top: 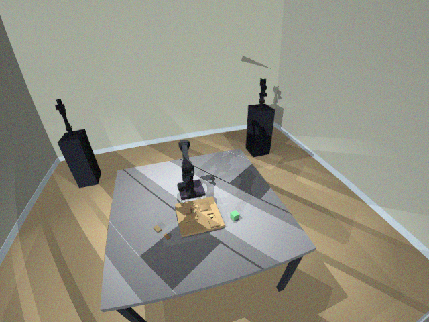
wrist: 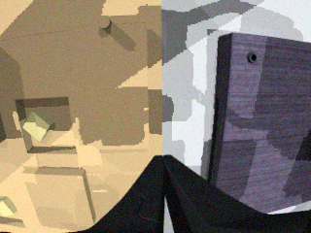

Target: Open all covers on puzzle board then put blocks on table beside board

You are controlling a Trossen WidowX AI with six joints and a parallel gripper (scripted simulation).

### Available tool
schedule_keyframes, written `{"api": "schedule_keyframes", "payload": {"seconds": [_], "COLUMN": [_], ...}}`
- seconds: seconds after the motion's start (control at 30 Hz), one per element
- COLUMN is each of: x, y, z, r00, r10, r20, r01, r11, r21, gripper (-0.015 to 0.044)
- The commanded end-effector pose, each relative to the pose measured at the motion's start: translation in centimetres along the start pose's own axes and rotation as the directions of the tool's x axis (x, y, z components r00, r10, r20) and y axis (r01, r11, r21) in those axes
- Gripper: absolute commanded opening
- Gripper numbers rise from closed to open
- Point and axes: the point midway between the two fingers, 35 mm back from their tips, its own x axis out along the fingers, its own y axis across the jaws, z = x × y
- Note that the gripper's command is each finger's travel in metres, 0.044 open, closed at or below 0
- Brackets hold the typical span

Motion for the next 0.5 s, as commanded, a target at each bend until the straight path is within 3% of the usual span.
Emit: {"api": "schedule_keyframes", "payload": {"seconds": [0.0, 0.47], "x": [0.4, 1.8], "y": [0.0, 0.1], "z": [0.0, 0.0], "r00": [1.000, 1.000], "r10": [-0.002, -0.002], "r20": [0.001, 0.001], "r01": [0.002, 0.002], "r11": [1.000, 1.000], "r21": [0.006, 0.006], "gripper": [0.0000, 0.0000]}}
